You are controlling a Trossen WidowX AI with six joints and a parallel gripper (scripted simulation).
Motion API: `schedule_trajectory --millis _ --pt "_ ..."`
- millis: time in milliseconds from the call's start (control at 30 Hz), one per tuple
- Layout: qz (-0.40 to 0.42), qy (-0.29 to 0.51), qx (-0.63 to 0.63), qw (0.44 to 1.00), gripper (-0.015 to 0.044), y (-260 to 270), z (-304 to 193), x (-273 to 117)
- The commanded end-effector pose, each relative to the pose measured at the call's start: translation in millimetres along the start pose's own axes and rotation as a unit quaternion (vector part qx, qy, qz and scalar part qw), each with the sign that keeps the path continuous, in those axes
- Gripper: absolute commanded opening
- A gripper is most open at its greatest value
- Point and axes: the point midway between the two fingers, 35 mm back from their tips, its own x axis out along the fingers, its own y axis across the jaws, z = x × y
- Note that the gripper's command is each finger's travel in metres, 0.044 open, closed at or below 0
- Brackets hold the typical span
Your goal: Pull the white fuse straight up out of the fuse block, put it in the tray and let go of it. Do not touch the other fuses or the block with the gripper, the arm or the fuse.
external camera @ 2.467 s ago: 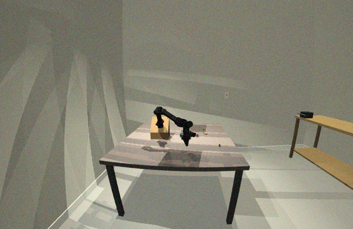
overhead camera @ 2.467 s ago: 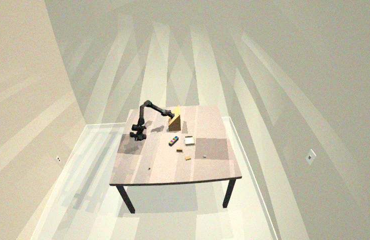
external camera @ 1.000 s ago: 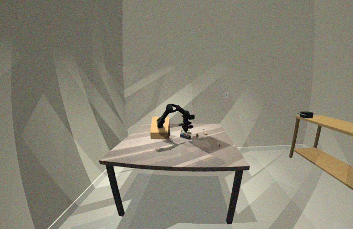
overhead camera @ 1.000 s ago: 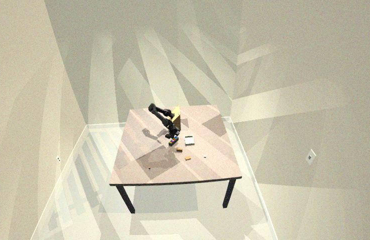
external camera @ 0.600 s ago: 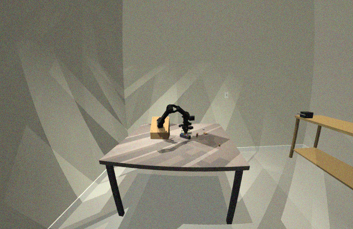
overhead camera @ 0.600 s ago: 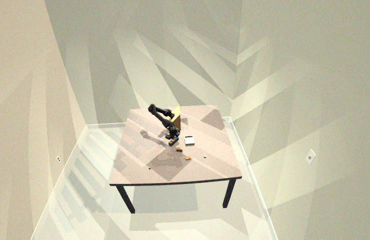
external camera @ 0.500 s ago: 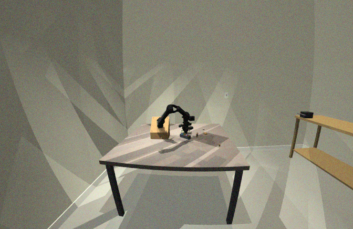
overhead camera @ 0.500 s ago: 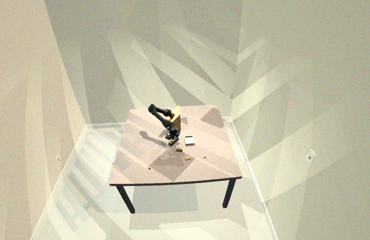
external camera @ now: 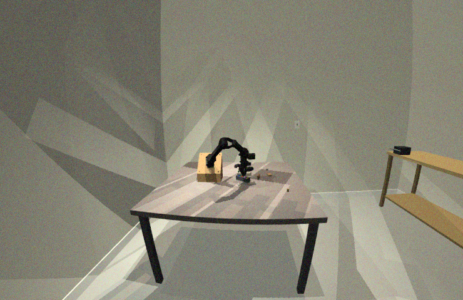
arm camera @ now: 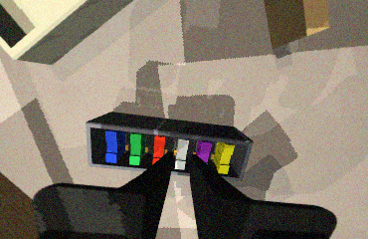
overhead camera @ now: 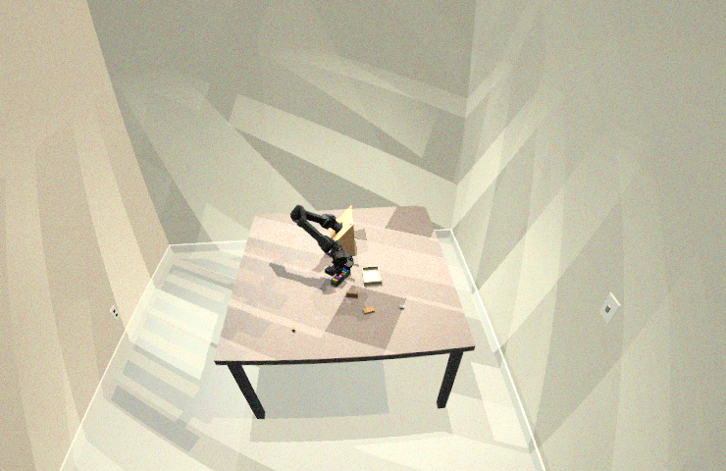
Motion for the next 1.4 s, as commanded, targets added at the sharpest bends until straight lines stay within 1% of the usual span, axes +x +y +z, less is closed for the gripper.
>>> schedule_trajectory --millis 0,467,833,1367 --pt "-0.001 0.001 -0.002 1.0 0.0074 -0.2 -0.2 2.1" --pt "-0.001 0.001 -0.002 1.0 0.0074 -0.2 -0.3 10.6" --pt "0.0 0.0 0.0 1.0 0.0001 -0.1 -0.2 9.3" --pt "0.0 0.0 0.0 1.0 0.0 -0.2 0.3 3.3"
